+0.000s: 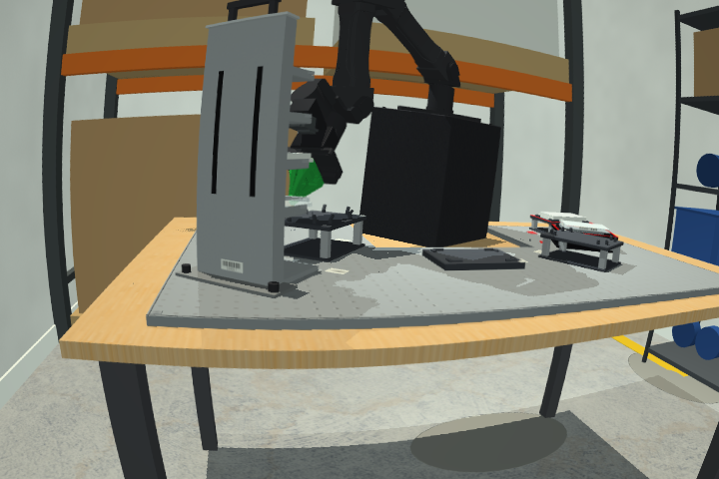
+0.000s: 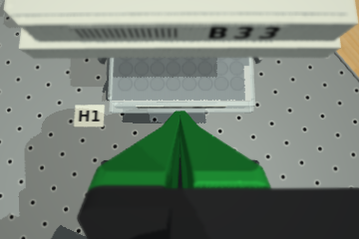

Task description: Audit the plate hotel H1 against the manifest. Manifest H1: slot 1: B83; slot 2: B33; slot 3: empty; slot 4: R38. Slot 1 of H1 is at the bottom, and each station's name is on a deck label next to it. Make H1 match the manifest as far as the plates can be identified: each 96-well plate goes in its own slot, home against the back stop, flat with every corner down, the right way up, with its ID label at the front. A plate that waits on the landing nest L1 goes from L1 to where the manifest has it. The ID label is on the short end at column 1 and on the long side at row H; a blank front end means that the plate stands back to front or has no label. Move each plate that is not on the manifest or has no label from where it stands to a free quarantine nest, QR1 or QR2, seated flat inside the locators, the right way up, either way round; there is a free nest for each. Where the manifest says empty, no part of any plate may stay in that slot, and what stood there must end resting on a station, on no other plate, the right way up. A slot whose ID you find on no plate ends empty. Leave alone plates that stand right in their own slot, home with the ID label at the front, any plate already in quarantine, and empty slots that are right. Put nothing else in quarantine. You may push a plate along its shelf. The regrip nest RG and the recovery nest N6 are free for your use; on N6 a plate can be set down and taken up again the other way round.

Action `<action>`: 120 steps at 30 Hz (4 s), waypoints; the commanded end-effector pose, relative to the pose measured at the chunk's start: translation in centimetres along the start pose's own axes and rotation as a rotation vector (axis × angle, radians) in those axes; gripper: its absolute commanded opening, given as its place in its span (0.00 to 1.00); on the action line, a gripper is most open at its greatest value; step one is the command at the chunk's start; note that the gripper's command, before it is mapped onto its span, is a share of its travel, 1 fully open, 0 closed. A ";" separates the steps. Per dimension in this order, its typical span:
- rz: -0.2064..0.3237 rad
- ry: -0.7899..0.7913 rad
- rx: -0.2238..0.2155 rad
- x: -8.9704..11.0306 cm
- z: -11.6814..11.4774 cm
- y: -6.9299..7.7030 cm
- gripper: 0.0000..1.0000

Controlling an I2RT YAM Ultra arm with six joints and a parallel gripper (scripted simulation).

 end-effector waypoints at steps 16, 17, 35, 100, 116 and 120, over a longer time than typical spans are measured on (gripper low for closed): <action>-0.009 0.005 0.002 -1.2 -0.2 -1.3 0.00; -0.010 0.006 0.003 -1.3 -0.2 -1.3 0.00; -0.013 0.009 0.004 -1.3 -0.2 -1.3 0.00; -0.024 0.009 0.014 3.4 0.7 5.0 0.00; 0.001 -0.004 -0.002 6.1 1.7 6.4 0.00; -0.003 -0.002 0.000 6.4 1.7 7.0 0.00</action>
Point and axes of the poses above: the point where the finger pads meet when closed, its own y axis back along the fingers, its own z axis across the jaws, x = y × z, the point moved 7 cm from there along y, back along the fingers, and after that the axes turned 15 degrees about y, right-handed, at the moved point
